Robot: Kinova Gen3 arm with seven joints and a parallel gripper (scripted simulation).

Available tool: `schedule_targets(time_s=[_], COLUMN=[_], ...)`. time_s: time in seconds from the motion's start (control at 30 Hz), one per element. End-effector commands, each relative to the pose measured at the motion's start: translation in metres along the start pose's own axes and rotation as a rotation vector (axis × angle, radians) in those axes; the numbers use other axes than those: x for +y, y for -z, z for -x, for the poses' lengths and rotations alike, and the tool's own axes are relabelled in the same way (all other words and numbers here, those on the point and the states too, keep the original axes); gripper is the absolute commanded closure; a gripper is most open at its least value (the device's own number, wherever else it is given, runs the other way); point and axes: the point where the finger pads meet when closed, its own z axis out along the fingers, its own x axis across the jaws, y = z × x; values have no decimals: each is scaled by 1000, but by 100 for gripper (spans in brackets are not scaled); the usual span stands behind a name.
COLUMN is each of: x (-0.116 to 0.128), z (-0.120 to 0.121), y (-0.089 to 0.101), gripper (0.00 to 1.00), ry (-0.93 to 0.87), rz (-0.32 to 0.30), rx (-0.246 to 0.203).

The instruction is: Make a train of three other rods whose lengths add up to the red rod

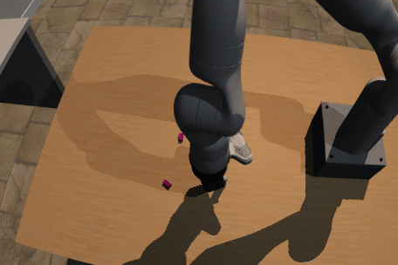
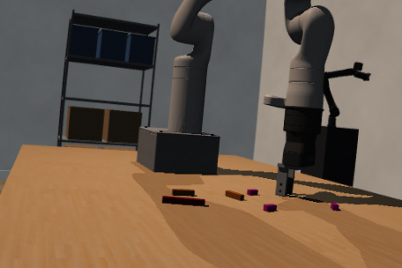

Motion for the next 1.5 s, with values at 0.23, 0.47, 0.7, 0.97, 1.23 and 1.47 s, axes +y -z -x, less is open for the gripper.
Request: schedule_targets(time_s=[0.23, 0.47, 0.7, 0.97, 1.23, 1.47], x=[1, 1, 1, 0, 0, 0], z=[0, 0, 0, 0, 0, 0], y=[1, 11, 44, 79, 90, 90], gripper=[46, 46, 46, 46, 46, 0], ry=[0, 0, 0, 0, 0, 0], rz=[1, 1, 1, 1, 1, 1], rx=[0, 0, 0, 0, 0, 0])
